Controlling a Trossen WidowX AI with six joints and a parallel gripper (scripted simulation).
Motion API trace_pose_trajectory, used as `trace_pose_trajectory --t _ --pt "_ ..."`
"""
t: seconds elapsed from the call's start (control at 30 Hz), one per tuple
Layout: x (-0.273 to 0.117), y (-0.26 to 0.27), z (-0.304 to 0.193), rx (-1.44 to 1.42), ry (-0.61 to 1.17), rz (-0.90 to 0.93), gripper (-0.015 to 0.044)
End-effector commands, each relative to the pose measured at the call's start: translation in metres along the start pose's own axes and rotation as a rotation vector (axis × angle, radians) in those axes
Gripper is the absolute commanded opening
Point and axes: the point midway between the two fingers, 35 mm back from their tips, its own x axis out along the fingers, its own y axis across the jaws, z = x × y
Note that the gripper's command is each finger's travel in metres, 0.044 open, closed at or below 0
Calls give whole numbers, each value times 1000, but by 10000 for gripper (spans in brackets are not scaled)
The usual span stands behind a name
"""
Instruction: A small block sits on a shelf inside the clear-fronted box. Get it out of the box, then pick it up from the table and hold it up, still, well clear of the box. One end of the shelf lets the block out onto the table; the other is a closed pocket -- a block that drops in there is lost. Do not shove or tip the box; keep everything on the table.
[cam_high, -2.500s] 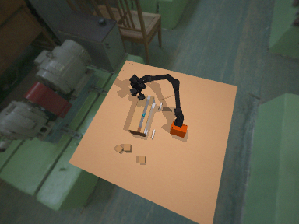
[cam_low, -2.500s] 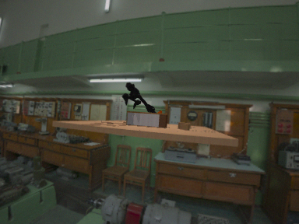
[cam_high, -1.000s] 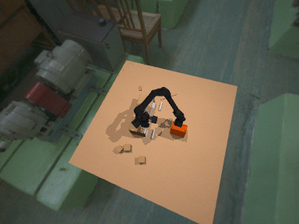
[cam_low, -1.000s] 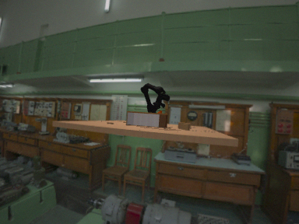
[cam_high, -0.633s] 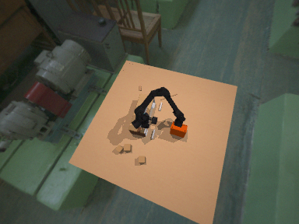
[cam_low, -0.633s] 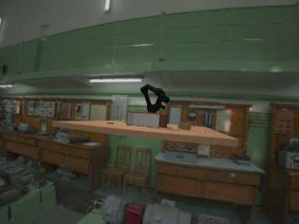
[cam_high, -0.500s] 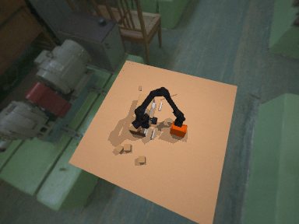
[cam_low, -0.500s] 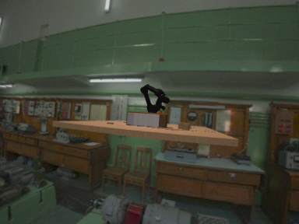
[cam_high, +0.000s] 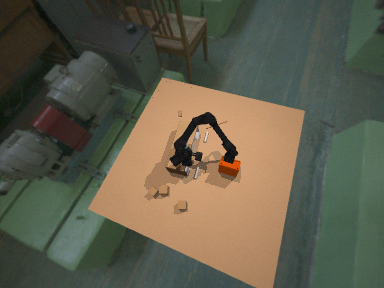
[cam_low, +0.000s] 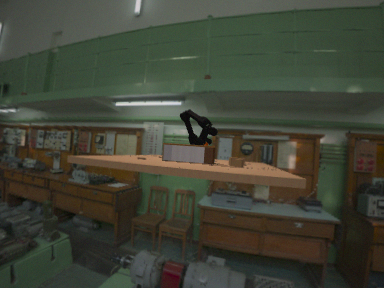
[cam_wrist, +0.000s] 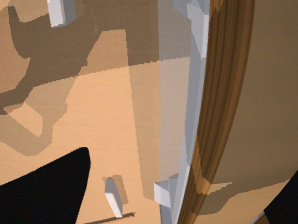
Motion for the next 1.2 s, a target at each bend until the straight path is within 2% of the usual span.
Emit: trace_pose_trajectory --t 0.0,0.67,1.17 --pt "-1 0 0 1 -1 -2 400" --pt "11 0 -30 -1 2 0 400" --pt "7 1 -20 -1 2 0 400"
